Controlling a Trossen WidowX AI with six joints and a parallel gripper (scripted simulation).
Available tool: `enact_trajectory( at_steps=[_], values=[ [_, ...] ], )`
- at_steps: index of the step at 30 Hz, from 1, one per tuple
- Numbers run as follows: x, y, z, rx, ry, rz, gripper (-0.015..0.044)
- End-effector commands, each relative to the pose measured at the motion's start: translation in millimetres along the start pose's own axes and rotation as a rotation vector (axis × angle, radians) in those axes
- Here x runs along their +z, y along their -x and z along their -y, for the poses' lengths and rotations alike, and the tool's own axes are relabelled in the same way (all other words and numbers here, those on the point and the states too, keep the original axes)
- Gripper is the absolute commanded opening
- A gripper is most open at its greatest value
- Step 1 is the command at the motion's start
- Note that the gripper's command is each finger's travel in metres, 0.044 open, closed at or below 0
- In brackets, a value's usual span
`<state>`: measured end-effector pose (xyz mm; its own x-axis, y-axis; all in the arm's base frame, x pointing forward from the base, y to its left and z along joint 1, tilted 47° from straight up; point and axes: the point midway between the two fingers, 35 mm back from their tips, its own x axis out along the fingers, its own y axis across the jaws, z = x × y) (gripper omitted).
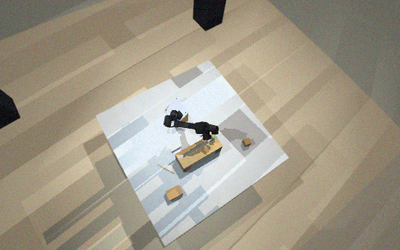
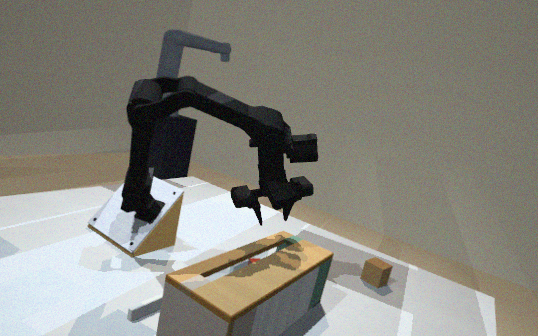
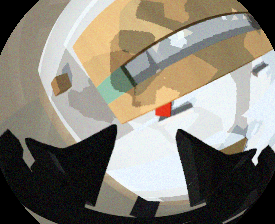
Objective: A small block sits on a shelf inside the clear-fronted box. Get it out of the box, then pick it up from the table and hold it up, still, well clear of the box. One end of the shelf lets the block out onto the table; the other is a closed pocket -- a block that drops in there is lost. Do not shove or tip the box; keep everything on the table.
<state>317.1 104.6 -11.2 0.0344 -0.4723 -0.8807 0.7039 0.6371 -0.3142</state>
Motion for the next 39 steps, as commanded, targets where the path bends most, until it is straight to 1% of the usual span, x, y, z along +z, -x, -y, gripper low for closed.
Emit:
enact_trajectory(
  at_steps=[1, 7, 15, 24, 32, 39],
  values=[
    [-10, -4, 0, -0.055, 0.697, 0.066, 0.0285],
    [-16, -5, -1, -0.132, 1.311, 0.103, 0.0285],
    [-22, -5, -2, -0.227, 1.828, 0.111, 0.0285],
    [-28, -4, -3, -0.362, 2.394, 0.080, 0.0285],
    [-33, -4, -5, -0.504, 2.888, -0.001, 0.0285],
    [-37, -3, -6, -0.654, 3.307, -0.128, 0.0285]
  ],
)
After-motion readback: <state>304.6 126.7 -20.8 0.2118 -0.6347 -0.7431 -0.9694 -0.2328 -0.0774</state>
